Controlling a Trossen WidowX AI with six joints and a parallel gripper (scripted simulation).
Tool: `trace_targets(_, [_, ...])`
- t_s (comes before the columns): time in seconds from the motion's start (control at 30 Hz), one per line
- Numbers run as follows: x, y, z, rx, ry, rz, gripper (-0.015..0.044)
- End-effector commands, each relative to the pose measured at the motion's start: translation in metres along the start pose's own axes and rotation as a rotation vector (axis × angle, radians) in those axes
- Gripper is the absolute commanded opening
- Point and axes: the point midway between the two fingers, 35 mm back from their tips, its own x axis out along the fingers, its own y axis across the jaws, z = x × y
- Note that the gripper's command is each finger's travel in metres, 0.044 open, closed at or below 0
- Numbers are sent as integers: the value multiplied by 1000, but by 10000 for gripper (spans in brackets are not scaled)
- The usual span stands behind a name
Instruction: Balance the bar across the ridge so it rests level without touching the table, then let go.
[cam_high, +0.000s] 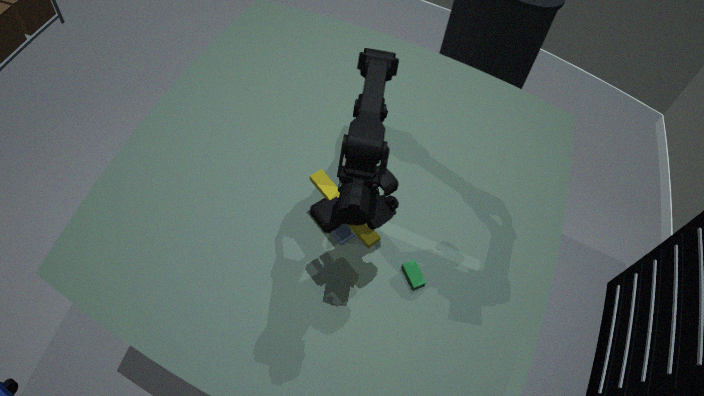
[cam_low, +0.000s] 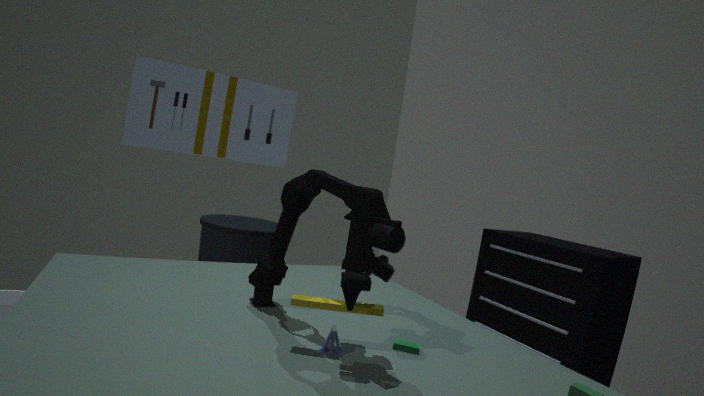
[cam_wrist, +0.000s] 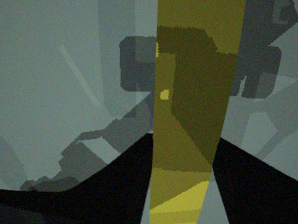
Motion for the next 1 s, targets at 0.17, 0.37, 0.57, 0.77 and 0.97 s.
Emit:
trace_targets(0.17, [12,1,3,4,1,-2,0])
trace_targets(0.37, [21,1,3,4,1,-2,0])
trace_targets(0.57, [31,1,2,4,1,-2,0])
trace_targets(0.77, [40,1,1,4,1,-2,0])
trace_targets(0.97, [42,1,1,4,1,-2,0])
